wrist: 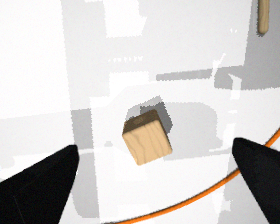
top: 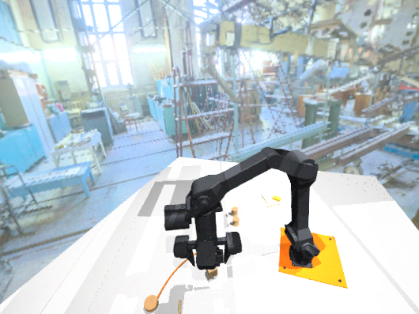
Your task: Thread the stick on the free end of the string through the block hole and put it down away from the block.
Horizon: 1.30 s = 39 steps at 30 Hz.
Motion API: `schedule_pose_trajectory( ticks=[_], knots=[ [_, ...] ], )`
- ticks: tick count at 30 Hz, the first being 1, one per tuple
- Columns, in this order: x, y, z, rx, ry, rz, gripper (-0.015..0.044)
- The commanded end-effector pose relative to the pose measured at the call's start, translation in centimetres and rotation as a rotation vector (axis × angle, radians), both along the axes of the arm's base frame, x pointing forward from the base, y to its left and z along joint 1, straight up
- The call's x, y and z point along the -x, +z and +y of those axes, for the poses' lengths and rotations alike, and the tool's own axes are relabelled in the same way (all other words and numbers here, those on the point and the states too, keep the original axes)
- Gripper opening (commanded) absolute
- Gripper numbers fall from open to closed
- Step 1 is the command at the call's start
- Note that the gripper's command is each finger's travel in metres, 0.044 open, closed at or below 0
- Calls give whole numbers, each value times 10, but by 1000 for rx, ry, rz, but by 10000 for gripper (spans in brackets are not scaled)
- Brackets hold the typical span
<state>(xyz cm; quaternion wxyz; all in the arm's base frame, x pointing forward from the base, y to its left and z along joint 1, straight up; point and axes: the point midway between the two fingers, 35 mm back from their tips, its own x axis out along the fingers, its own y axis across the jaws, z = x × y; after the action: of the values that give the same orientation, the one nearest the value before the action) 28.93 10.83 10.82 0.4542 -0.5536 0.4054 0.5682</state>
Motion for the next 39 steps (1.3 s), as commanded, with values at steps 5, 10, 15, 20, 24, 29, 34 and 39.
schedule_pose_trajectory(
  ticks=[5,10,15,20,24,29,34,39],
  knots=[
    [1,-7,-4,61,82,-9,440],
    [1,-7,-4,61,82,-9,440],
    [2,-6,-3,53,77,-7,361],
    [2,-6,-3,53,77,-7,239],
    [2,-6,-3,53,77,-7,239],
    [2,-6,-3,53,77,-7,239],
    [2,-6,-3,53,77,-7,108],
    [2,-6,-3,53,77,-7,0]
  ],
)
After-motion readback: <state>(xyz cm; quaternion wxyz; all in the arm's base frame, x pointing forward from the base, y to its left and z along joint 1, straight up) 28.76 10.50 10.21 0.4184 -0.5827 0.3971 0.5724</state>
